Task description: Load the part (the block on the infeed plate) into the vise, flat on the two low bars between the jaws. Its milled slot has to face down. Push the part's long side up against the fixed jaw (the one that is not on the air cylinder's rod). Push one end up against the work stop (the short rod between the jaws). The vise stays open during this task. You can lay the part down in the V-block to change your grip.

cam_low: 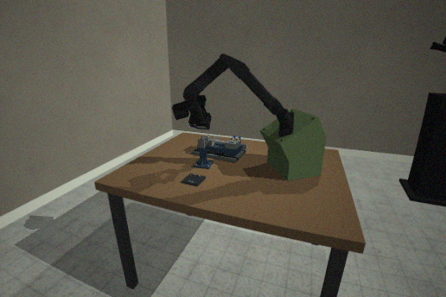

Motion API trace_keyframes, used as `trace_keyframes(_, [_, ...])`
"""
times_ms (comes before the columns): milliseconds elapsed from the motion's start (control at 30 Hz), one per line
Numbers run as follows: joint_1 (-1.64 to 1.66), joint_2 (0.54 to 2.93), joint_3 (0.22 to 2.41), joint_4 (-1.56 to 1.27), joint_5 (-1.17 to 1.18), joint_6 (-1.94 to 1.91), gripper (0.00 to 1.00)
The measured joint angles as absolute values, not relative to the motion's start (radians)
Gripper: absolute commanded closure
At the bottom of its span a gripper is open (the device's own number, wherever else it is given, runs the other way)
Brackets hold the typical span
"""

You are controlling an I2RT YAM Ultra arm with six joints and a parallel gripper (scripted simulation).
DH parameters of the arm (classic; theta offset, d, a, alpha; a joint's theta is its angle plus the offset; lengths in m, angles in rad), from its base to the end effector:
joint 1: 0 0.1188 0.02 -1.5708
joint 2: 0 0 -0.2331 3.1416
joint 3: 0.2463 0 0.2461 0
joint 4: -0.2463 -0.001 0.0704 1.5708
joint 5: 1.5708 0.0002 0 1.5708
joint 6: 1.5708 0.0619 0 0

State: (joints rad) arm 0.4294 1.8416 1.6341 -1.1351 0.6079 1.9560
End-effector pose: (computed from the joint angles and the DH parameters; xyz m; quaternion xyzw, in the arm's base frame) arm 0.3375 0.1168 0.2348 0.6800 0.6614 -0.0088 0.3164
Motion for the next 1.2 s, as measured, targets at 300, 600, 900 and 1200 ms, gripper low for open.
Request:
trace_keyframes(300, [0.429, 1.847, 1.634, -1.135, 0.609, 1.957, 1.0])
trace_keyframes(600, [0.431, 1.856, 1.634, -1.135, 0.611, 1.959, 1.0])
trace_keyframes(900, [0.434, 1.871, 1.634, -1.117, 0.611, 1.961, 1.0])
trace_keyframes(1200, [0.435, 1.886, 1.634, -1.097, 0.613, 1.964, 1.0])
